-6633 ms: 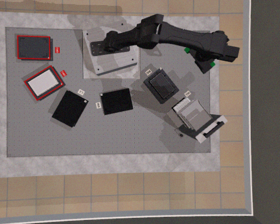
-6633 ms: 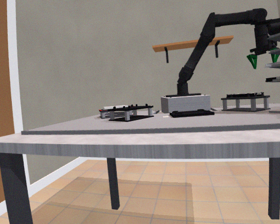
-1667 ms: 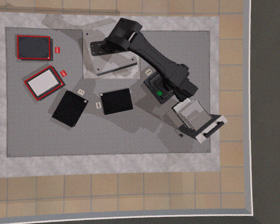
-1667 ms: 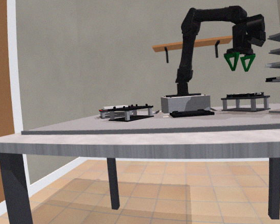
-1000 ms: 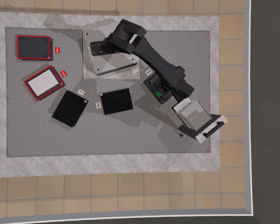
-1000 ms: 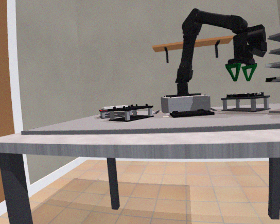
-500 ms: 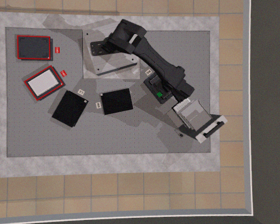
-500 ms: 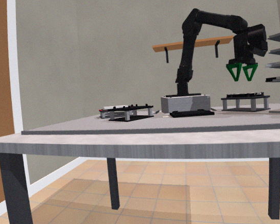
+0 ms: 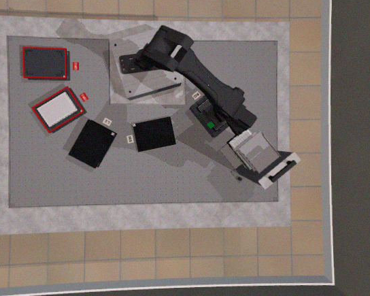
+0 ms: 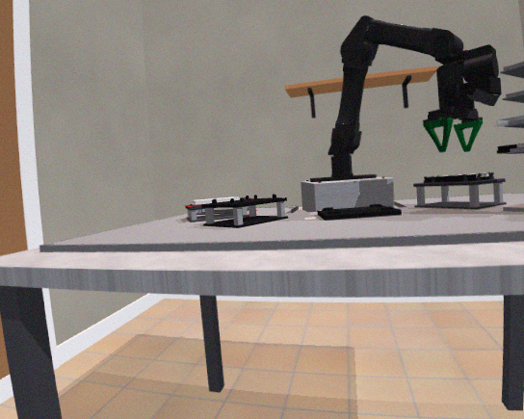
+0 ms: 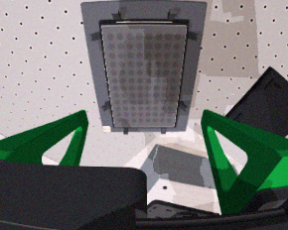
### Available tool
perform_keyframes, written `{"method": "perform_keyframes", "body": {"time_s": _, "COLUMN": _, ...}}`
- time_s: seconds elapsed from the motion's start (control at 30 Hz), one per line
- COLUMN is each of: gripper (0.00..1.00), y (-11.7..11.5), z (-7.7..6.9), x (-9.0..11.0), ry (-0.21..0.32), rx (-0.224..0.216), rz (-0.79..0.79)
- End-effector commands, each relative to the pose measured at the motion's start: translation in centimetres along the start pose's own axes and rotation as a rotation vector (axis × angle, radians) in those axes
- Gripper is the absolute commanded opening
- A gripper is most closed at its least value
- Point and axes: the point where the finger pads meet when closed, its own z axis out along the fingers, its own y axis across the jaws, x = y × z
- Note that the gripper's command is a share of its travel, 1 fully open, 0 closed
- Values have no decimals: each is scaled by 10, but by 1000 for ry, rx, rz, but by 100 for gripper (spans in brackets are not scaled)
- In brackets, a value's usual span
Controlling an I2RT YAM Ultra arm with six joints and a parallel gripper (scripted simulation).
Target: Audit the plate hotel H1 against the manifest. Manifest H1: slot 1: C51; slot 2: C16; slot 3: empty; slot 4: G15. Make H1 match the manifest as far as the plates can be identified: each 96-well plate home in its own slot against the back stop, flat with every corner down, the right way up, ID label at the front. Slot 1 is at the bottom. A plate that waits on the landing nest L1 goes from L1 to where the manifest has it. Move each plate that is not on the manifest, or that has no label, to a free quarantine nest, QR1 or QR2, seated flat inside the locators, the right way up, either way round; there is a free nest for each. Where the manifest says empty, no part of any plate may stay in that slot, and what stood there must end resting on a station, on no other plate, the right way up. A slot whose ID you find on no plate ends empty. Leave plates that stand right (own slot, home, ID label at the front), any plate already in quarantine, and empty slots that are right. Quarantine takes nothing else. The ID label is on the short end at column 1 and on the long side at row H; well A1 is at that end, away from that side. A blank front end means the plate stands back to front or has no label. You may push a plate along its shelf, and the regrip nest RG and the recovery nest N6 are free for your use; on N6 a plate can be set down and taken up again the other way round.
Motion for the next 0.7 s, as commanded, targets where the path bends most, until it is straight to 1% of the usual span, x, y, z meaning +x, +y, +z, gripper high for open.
{"method": "perform_keyframes", "body": {"time_s": 0.0, "gripper": 100, "y": 1, "z": -4, "x": -4, "ry": -18, "rx": -6, "rz": 0}}
{"method": "perform_keyframes", "body": {"time_s": 0.1, "gripper": 100, "y": 1, "z": -4, "x": -4, "ry": -18, "rx": -6, "rz": 0}}
{"method": "perform_keyframes", "body": {"time_s": 0.53, "gripper": 100, "y": 1, "z": 14, "x": -4, "ry": -18, "rx": -6, "rz": 0}}
{"method": "perform_keyframes", "body": {"time_s": 0.67, "gripper": 100, "y": 1, "z": 16, "x": -4, "ry": -18, "rx": -6, "rz": 0}}
